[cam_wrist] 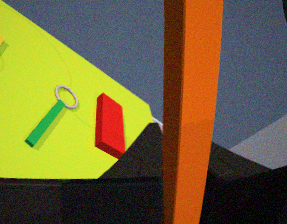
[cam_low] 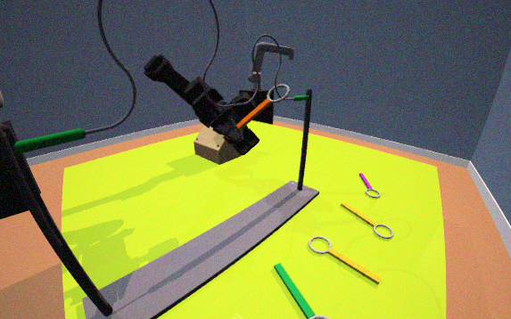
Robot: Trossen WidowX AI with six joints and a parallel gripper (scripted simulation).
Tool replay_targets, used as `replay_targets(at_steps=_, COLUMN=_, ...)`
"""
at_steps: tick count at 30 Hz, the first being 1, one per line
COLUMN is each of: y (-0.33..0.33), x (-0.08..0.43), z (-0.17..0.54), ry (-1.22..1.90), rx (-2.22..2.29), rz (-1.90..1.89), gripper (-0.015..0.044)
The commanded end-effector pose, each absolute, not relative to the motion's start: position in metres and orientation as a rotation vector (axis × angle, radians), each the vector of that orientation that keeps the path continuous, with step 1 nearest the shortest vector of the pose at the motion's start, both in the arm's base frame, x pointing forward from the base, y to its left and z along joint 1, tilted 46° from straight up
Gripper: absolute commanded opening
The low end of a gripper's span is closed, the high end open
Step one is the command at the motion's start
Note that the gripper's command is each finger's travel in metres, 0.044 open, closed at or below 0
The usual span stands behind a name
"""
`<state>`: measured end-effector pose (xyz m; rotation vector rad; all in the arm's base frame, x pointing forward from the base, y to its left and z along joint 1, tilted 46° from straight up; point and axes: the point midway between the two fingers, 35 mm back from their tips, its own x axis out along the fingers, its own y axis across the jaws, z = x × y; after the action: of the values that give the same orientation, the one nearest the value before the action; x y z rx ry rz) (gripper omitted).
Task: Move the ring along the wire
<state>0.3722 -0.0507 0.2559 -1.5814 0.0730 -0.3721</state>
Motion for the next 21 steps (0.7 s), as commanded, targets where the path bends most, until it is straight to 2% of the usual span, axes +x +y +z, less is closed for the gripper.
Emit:
replay_targets(at_steps=1, y=-0.051, x=0.373, z=0.239, ry=0.104, rx=-1.491, rz=-0.347, gripper=-0.0150)
replay_targets(at_steps=21, y=-0.029, x=0.374, z=0.170, ry=0.200, rx=-1.058, rz=-0.238, gripper=-0.0150)
